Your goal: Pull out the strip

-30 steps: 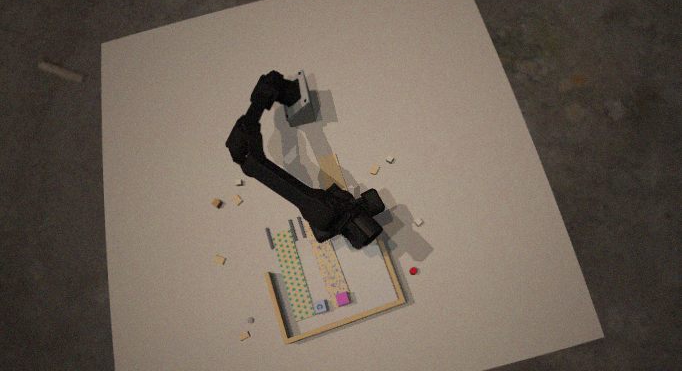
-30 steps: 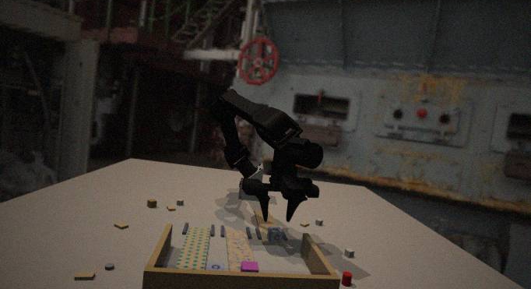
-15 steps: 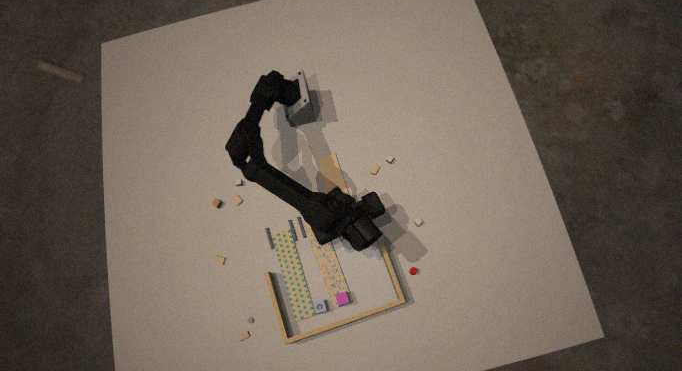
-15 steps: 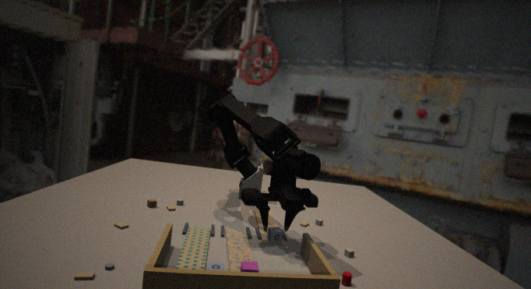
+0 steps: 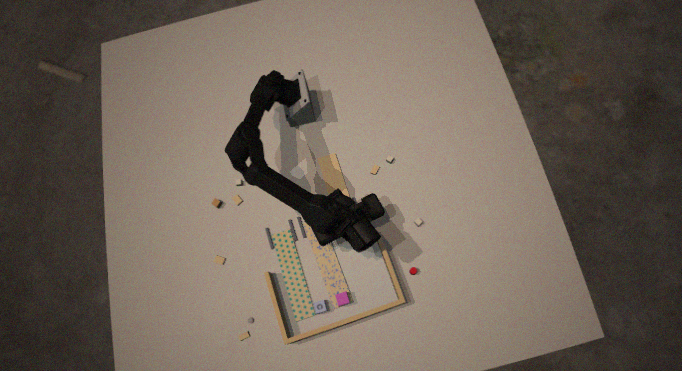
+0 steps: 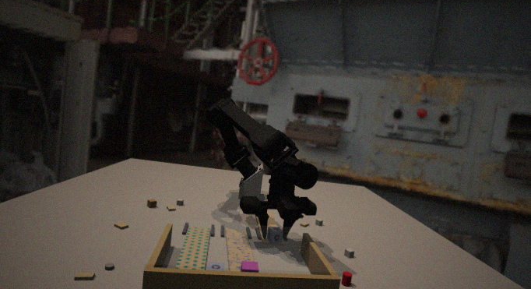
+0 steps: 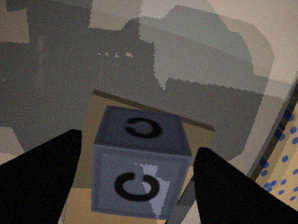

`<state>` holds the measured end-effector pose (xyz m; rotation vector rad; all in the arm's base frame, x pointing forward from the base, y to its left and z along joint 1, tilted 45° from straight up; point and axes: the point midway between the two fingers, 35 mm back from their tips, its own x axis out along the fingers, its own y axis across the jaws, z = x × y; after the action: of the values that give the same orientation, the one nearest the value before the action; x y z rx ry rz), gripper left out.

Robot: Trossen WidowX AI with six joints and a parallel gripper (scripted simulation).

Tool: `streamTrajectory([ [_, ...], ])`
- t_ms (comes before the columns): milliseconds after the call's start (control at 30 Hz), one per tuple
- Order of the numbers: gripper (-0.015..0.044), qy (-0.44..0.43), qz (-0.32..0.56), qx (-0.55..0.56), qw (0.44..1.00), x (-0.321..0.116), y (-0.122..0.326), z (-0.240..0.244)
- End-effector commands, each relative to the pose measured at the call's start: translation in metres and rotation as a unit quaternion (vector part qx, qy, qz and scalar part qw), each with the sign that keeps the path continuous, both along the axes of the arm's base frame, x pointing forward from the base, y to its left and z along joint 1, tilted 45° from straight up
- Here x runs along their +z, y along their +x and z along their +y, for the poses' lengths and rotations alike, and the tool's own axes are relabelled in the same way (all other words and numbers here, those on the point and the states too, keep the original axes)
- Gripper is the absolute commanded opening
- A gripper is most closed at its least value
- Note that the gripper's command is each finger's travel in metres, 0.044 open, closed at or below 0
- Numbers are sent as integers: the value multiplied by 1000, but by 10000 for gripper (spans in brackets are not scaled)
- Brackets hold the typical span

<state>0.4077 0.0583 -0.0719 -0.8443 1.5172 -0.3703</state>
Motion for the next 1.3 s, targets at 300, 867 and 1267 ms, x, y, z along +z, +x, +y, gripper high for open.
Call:
streamTrajectory([
  [300, 92, 0, 0, 0, 1000, 0, 0, 1],
  [867, 0, -2, 3, 4, 1000, 33, -56, 18],
  [1267, 0, -2, 4, 5, 1000, 38, -80, 16],
])
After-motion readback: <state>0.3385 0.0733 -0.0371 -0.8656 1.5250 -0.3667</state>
